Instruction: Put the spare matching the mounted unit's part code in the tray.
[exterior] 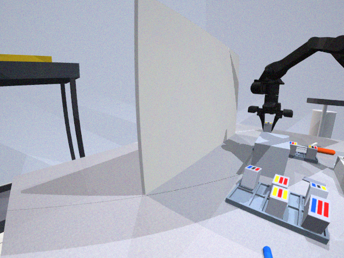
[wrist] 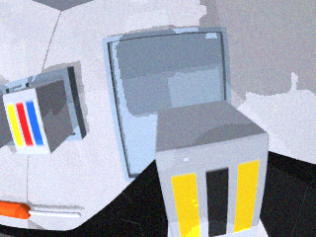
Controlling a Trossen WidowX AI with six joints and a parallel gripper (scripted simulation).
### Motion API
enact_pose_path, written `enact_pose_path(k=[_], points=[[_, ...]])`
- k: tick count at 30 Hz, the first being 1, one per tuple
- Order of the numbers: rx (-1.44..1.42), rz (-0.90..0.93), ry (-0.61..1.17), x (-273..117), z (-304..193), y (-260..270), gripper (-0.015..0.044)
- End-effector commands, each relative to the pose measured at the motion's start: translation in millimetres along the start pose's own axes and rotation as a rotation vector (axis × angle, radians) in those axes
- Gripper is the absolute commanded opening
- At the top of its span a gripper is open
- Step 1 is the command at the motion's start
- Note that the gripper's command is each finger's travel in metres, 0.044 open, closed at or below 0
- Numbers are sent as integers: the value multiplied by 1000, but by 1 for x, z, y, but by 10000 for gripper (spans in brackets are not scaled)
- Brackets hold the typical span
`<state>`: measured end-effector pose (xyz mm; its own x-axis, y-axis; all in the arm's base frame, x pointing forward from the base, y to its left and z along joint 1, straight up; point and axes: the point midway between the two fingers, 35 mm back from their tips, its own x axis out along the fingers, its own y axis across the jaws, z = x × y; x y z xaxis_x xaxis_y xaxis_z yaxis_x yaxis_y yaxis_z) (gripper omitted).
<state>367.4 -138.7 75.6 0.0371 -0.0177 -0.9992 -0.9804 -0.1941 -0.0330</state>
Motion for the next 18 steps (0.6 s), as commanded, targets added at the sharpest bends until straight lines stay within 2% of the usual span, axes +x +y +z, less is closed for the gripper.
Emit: enact_pose_path(k=[1, 18], points=[[-4, 5, -1, 6, 0, 1, 0], [-4, 5, -1, 20, 1, 2, 0]])
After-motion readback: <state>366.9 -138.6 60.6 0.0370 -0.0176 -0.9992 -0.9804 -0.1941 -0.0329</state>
